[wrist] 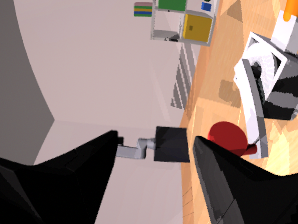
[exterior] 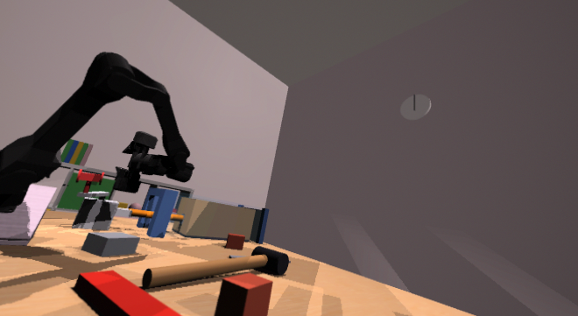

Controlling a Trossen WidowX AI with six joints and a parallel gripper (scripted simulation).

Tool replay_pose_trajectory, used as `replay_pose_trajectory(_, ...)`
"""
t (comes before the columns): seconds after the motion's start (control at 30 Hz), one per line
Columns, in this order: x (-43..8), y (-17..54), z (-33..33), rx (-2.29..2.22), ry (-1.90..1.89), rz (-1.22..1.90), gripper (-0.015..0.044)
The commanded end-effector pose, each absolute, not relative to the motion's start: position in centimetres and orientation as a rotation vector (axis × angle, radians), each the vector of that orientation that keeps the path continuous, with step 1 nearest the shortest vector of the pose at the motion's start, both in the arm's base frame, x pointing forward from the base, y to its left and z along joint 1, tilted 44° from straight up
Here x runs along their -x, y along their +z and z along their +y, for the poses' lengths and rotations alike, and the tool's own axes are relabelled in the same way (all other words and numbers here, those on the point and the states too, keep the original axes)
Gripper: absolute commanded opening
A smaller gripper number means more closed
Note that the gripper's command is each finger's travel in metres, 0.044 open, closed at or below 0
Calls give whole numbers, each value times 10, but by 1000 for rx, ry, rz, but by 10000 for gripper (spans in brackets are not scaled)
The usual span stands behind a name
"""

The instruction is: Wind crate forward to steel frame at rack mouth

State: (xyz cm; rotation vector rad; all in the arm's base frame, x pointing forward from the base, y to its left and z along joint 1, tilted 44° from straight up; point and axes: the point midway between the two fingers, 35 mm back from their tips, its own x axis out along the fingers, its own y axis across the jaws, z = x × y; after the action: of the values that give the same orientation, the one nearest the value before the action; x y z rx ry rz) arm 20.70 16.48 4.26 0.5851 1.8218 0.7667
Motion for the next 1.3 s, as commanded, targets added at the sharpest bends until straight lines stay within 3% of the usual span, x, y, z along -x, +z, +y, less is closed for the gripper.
replay_pose_trajectory(0.0, -207, 42, 165, -585, 766, 1822, 240)
replay_pose_trajectory(0.17, -207, 42, 165, -585, 766, 1822, 240)
replay_pose_trajectory(0.43, -195, 16, 188, -143, 692, 2011, 440)
replay_pose_trajectory(0.67, -187, -1, 215, 516, 478, 2078, 440)
replay_pose_trajectory(0.9, -179, -3, 259, 1216, 269, 1814, 440)
replay_pose_trajectory(1.27, -177, -3, 266, 1311, 244, 1752, 440)
